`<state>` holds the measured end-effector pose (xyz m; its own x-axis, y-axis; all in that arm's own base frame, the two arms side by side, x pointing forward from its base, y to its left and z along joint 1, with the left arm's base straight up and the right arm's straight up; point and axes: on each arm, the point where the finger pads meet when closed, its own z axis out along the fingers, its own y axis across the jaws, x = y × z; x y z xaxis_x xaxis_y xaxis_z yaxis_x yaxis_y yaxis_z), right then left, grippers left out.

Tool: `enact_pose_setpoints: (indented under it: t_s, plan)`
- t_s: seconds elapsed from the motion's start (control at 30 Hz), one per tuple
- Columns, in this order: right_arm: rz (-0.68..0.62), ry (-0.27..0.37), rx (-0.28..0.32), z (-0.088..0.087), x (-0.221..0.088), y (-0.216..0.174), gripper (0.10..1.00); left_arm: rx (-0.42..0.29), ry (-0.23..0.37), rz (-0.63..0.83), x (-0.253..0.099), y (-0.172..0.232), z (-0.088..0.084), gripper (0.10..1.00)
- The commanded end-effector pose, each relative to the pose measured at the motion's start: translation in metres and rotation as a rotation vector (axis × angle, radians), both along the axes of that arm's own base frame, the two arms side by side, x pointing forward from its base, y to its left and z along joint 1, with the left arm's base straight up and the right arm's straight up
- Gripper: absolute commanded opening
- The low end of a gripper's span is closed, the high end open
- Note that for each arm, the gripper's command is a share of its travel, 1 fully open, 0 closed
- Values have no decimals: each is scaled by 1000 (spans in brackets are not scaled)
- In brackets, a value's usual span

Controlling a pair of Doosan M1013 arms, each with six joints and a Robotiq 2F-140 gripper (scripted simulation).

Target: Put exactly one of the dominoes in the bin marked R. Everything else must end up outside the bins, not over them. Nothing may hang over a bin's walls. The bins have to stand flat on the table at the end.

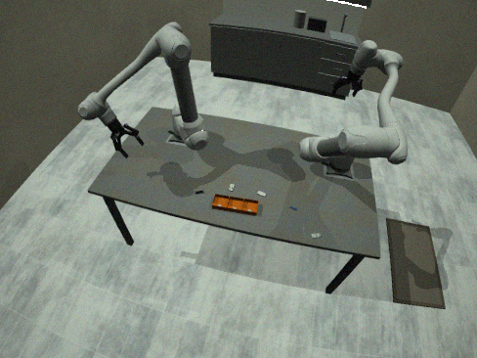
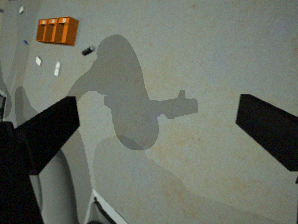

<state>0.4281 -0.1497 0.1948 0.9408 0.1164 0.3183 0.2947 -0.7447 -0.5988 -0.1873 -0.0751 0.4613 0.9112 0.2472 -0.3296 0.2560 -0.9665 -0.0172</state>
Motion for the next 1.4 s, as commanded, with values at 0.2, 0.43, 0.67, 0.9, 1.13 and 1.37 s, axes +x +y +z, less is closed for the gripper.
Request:
enact_pose_setpoints:
  t_s: [0.2,0.43,0.67,0.9,1.13,1.37]
  plan:
    - [23,137,-55,-3,6,47,1000,0,1,0,0,0,1,1000]
    - [31,197,-89,-5,8,83,1000,0,1,0,0,0,1,1000]
    - [36,284,-158,-6,7,126,1000,0,1,0,0,0,1,1000]
    - [33,353,-236,-7,3,167,1000,0,1,0,0,0,1,1000]
    - [20,402,-320,-7,-4,206,1000,0,1,0,0,0,1,1000]
    - [0,431,-404,-6,-11,234,1000,0,1,0,0,0,1,1000]
